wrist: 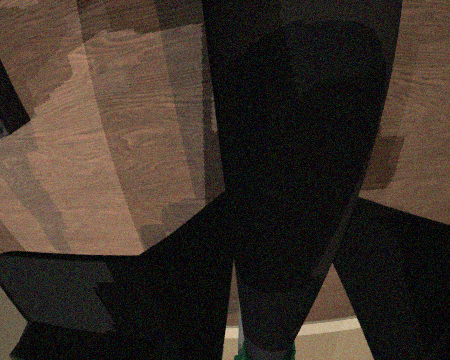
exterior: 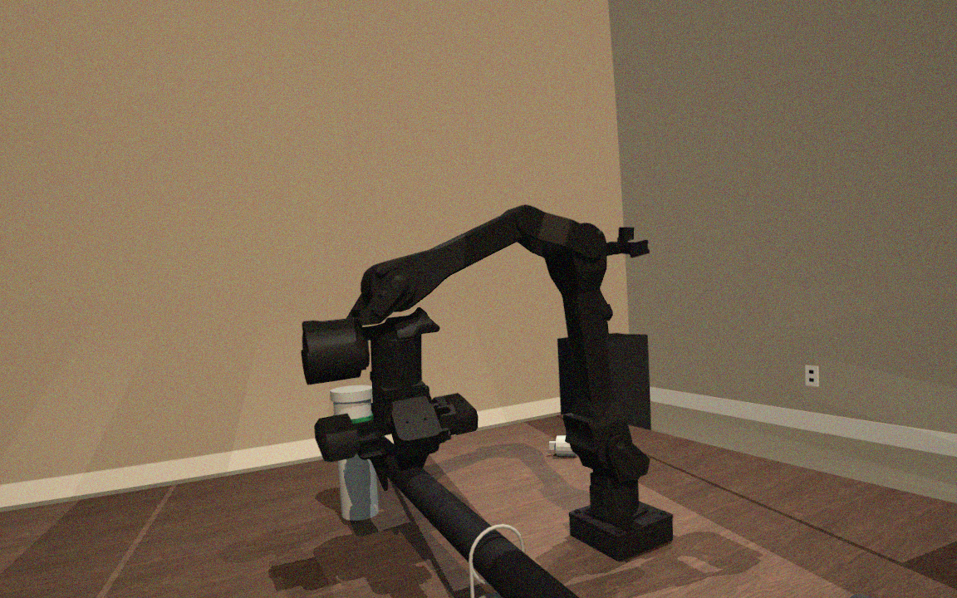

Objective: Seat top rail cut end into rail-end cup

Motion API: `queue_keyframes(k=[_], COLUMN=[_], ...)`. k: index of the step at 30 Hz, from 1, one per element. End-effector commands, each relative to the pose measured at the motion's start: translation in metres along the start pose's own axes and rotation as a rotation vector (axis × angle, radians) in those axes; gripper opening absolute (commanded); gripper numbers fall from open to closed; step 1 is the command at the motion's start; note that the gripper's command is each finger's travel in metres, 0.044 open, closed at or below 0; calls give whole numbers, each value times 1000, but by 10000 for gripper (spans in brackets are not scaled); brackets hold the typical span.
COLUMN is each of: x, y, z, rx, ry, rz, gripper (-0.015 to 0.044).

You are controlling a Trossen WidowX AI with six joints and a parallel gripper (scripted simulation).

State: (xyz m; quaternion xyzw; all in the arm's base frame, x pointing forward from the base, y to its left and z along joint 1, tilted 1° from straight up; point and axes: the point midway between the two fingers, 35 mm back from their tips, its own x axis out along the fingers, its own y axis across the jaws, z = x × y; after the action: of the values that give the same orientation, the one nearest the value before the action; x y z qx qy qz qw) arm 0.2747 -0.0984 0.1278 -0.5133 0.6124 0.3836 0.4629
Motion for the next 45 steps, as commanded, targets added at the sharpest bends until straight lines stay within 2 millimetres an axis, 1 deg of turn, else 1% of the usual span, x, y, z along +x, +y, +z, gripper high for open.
queue_keyframes(k=[1, 23, 45], x=[-4, -13, -6], y=[0, -1, -3], z=[-13, -18, -24], rx=[6, 6, 6], ry=[32, 32, 33], rz=[-4, -4, -4], gripper=[0, 0, 0])
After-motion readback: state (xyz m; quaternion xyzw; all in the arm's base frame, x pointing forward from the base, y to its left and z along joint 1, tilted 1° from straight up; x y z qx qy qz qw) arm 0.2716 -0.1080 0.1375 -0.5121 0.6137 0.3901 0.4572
